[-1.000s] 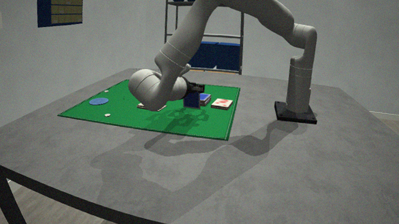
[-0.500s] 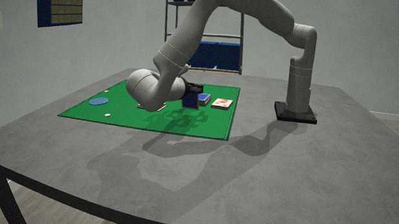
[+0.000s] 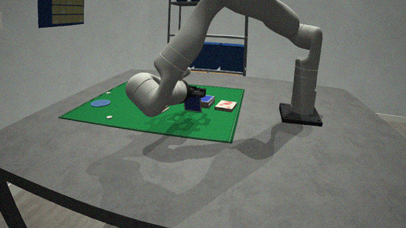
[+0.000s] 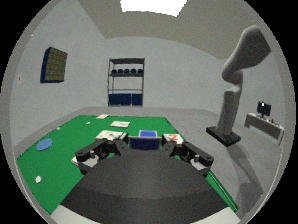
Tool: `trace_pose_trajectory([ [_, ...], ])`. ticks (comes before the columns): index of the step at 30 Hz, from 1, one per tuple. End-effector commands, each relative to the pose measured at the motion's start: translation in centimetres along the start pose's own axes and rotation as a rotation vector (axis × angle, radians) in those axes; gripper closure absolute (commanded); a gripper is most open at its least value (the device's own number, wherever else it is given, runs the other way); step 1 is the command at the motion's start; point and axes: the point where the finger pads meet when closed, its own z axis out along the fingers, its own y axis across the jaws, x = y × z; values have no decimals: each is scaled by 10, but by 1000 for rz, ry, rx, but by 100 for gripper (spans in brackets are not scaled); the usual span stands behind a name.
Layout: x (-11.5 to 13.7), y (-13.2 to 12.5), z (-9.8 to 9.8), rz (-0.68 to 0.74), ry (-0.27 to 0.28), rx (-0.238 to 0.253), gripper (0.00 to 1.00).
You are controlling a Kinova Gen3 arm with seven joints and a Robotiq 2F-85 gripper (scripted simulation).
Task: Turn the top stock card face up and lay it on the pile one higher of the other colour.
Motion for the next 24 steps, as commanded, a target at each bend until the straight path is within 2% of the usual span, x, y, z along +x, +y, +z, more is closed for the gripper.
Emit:
trace_pose_trajectory([
  [1,-5,2,-5,-8,-2,-1,29],
  [24,-15,2,-15,-8,-2,-1,29],
])
